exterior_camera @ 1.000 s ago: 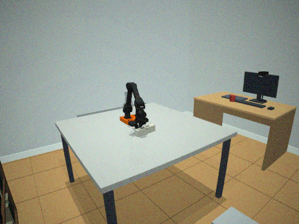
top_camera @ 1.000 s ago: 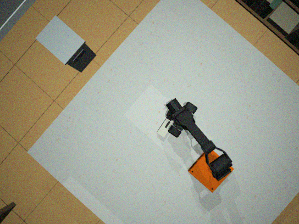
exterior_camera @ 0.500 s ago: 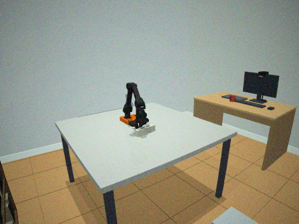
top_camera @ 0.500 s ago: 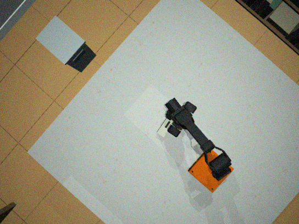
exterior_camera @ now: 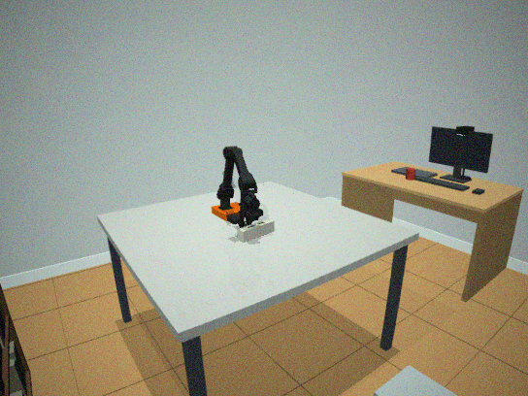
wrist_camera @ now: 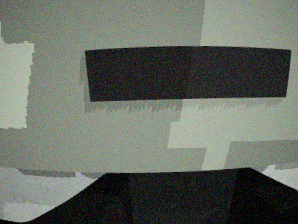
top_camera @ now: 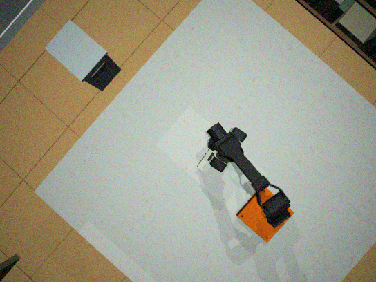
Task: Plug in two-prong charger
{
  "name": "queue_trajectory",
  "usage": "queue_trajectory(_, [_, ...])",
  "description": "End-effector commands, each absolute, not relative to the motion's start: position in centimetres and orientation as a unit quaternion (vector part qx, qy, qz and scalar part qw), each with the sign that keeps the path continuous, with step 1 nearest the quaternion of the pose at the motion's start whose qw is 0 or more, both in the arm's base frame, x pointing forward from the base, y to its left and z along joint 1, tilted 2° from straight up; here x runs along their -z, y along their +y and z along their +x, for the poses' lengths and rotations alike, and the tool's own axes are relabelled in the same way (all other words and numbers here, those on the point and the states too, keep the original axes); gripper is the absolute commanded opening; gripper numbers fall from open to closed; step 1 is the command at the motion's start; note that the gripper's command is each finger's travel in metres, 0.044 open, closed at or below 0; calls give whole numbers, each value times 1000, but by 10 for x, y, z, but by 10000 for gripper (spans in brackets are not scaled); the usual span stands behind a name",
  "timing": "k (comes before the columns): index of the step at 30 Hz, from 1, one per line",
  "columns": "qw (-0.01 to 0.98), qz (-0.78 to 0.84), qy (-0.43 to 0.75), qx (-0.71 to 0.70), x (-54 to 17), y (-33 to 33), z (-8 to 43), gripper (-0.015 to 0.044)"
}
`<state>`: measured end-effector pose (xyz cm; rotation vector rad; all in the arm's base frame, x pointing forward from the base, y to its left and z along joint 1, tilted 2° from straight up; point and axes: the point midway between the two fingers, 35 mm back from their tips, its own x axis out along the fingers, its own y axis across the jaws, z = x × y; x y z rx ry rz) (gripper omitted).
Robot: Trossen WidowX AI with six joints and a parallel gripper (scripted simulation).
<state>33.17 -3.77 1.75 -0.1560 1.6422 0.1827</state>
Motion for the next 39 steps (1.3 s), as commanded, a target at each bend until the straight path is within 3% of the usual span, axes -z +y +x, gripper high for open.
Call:
queue_trajectory(1, [687,-70,719,-82,-18,-36,342,0])
queue_trajectory(39, [686,-70,719,-82,-18,-37,337,0])
